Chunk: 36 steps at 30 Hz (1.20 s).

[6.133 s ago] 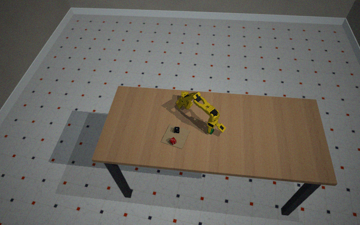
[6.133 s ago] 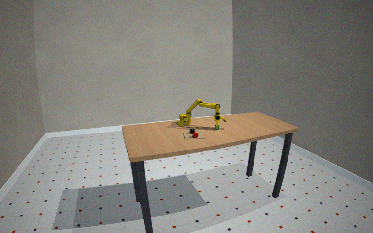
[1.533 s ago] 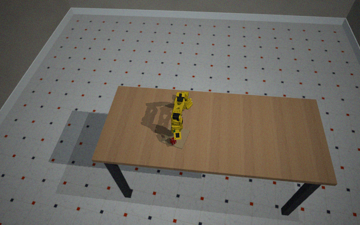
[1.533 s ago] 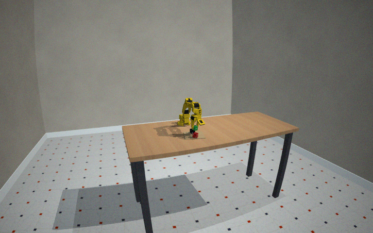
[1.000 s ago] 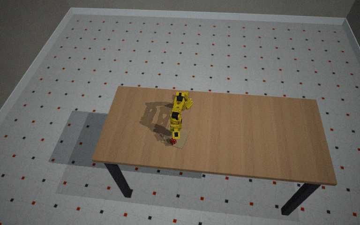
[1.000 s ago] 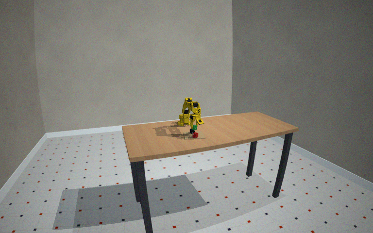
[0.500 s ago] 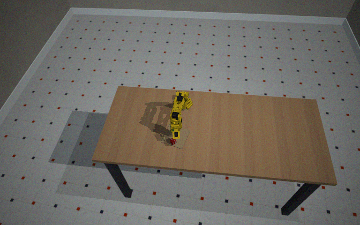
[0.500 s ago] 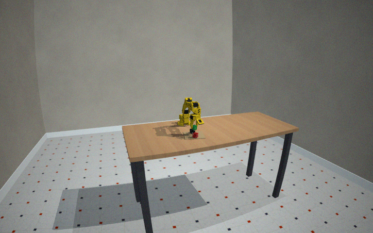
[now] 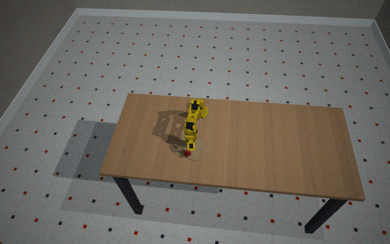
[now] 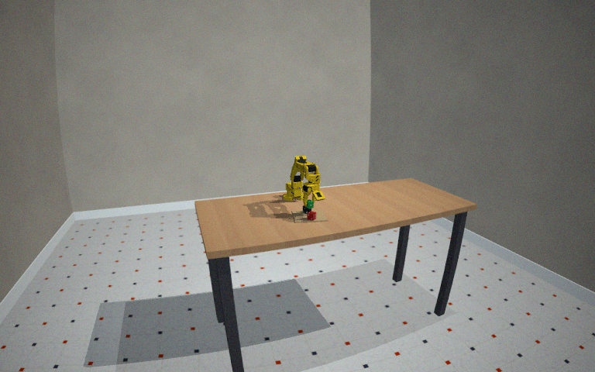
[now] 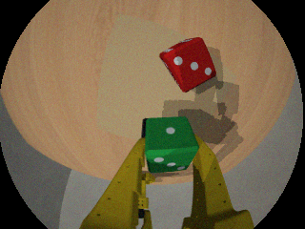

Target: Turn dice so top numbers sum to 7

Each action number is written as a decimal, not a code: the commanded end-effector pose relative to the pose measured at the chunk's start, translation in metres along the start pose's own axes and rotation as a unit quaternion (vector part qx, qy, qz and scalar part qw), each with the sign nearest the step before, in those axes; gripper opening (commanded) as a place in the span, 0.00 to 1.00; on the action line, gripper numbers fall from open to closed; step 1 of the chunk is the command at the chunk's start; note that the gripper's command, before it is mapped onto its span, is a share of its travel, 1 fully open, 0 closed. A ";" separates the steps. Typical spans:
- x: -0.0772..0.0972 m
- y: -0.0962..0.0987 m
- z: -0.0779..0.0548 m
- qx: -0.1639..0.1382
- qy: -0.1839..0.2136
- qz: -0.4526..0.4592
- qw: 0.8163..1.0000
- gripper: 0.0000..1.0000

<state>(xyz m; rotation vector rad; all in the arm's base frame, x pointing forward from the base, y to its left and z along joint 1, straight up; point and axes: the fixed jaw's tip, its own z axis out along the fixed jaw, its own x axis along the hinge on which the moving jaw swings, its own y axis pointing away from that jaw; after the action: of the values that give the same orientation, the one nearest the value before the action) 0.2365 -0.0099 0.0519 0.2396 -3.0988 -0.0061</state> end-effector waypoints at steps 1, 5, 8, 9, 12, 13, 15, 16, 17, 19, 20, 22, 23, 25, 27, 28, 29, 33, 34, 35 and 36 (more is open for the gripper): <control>-0.004 -0.004 -0.013 0.007 -0.035 0.012 0.999 0.00; -0.005 -0.004 -0.010 0.007 -0.035 0.012 0.999 0.00; -0.005 -0.004 -0.008 0.007 -0.035 0.012 0.999 0.00; -0.005 -0.004 -0.008 0.007 -0.035 0.012 0.999 0.00; -0.005 -0.004 -0.008 0.007 -0.035 0.012 0.999 0.00; -0.005 -0.004 -0.008 0.007 -0.035 0.012 0.999 0.00; -0.005 -0.004 -0.008 0.007 -0.035 0.012 0.999 0.00; -0.005 -0.004 -0.007 0.007 -0.035 0.012 0.999 0.00; -0.005 -0.004 -0.007 0.007 -0.035 0.012 0.999 0.00; -0.005 -0.004 -0.006 0.007 -0.035 0.012 0.999 0.00; -0.005 -0.004 -0.006 0.007 -0.035 0.012 0.999 0.00; -0.005 -0.004 -0.004 0.007 -0.035 0.012 0.999 0.00; -0.005 -0.004 -0.004 0.007 -0.035 0.012 0.999 0.00; -0.005 -0.004 -0.002 0.007 -0.035 0.012 0.999 0.00; -0.005 -0.004 -0.002 0.007 -0.035 0.012 0.999 0.00; -0.005 -0.004 -0.002 0.007 -0.035 0.012 0.999 0.00; -0.005 -0.004 -0.002 0.007 -0.035 0.012 0.999 0.00; -0.005 -0.004 -0.002 0.007 -0.035 0.012 0.999 0.00; -0.005 -0.004 -0.001 0.007 -0.035 0.012 0.999 0.00; -0.006 -0.004 -0.001 0.007 -0.035 0.012 0.999 0.00; -0.006 -0.004 0.000 0.007 -0.035 0.012 0.999 0.00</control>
<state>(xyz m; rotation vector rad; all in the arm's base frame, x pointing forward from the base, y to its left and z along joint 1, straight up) 0.2362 -0.0100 0.0402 0.2395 -3.0984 -0.0062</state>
